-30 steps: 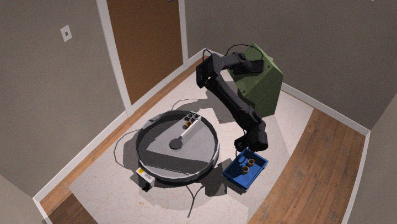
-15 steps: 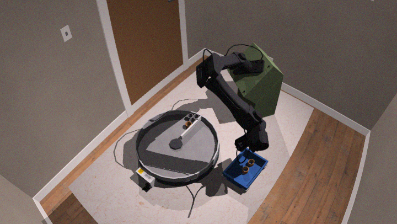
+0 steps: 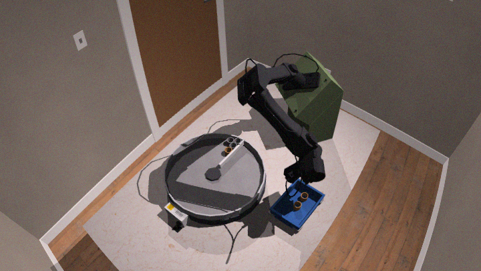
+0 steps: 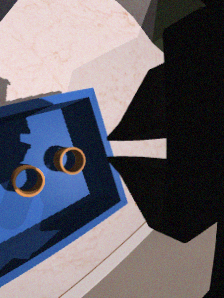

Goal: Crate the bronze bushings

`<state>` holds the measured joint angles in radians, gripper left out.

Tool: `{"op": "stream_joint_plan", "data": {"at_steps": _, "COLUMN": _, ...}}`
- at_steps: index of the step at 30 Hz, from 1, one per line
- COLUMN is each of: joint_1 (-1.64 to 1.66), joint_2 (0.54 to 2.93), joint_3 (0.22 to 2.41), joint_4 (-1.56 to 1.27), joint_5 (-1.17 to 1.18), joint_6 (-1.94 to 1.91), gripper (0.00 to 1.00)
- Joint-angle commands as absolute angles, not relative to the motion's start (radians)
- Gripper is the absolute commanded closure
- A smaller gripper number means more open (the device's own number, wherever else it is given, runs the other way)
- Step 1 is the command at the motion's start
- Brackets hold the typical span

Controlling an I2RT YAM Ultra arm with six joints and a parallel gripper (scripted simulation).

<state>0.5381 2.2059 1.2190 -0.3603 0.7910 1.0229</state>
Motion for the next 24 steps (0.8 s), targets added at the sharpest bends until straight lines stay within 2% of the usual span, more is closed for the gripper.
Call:
{"op": "stream_joint_plan", "data": {"at_steps": 1, "joint_1": 0.569, "joint_2": 2.179, "joint_3": 1.238, "joint_4": -0.374, "joint_5": 0.808, "joint_6": 1.03, "gripper": 0.86}}
{"op": "stream_joint_plan", "data": {"at_steps": 20, "joint_1": 0.569, "joint_2": 2.178, "joint_3": 1.237, "joint_4": -0.374, "joint_5": 0.808, "joint_6": 1.03, "gripper": 0.87}}
{"op": "stream_joint_plan", "data": {"at_steps": 24, "joint_1": 0.558, "joint_2": 2.161, "joint_3": 1.183, "joint_4": -0.341, "joint_5": 0.806, "joint_6": 1.005, "gripper": 0.87}}
